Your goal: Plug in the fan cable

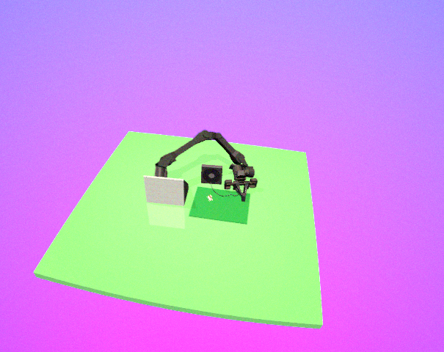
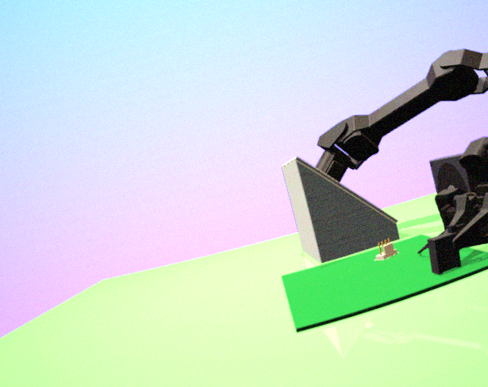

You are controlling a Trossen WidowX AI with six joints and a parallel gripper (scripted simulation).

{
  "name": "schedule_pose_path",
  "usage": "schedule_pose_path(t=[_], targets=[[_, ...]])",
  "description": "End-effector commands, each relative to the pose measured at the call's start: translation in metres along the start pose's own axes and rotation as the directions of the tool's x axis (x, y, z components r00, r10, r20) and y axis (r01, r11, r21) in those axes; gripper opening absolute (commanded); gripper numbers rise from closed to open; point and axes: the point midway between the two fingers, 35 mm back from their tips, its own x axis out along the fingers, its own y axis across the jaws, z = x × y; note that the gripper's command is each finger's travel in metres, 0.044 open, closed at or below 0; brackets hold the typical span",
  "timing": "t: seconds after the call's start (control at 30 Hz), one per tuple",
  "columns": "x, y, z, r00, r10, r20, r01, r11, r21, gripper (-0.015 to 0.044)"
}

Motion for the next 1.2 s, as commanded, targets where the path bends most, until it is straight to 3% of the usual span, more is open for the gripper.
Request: schedule_pose_path(t=[0.0, 0.93, 1.1, 1.17], targets=[[0.0003, -0.0001, 0.0008, 1.000, -0.001, 0.000, 0.001, 1.000, 0.000, 0.0000], [0.0003, -0.0001, 0.0008, 1.000, -0.001, 0.000, 0.001, 1.000, 0.000, 0.0000], [0.0000, 0.0000, 0.0000, 1.000, 0.000, 0.000, 0.000, 1.000, 0.000, 0.0131], [0.0000, 0.0000, 0.0000, 1.000, 0.000, 0.000, 0.000, 1.000, 0.000, 0.0140]])
